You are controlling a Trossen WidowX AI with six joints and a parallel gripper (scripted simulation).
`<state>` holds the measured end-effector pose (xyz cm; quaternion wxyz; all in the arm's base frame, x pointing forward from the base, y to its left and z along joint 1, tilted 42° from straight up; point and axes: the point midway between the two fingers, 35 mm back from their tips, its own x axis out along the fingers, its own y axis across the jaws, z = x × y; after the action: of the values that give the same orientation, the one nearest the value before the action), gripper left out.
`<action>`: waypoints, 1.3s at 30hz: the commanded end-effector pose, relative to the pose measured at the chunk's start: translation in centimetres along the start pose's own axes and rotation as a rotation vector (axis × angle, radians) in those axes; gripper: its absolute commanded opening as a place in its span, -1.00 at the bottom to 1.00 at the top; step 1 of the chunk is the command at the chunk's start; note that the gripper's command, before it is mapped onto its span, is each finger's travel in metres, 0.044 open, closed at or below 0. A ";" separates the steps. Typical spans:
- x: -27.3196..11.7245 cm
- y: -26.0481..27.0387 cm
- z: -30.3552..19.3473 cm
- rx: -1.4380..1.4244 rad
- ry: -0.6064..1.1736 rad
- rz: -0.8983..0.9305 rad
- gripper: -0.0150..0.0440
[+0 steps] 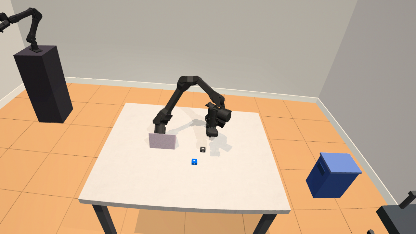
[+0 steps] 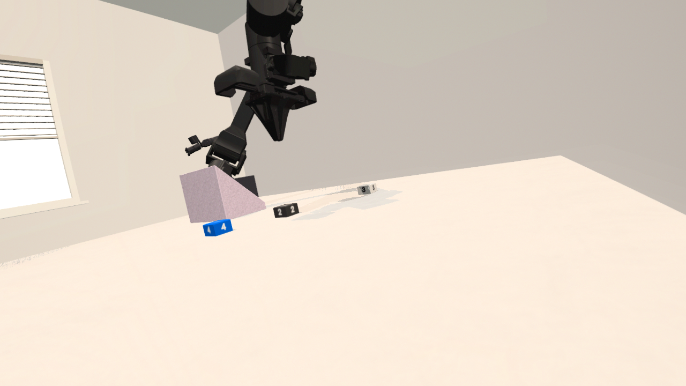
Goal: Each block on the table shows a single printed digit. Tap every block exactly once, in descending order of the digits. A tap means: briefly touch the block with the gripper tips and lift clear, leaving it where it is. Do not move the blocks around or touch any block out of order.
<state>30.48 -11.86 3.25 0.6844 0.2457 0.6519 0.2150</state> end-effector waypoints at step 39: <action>8.7 20.7 4.6 0.028 -0.004 0.074 -0.42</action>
<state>36.14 9.09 9.88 0.6762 0.2772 0.6421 0.2314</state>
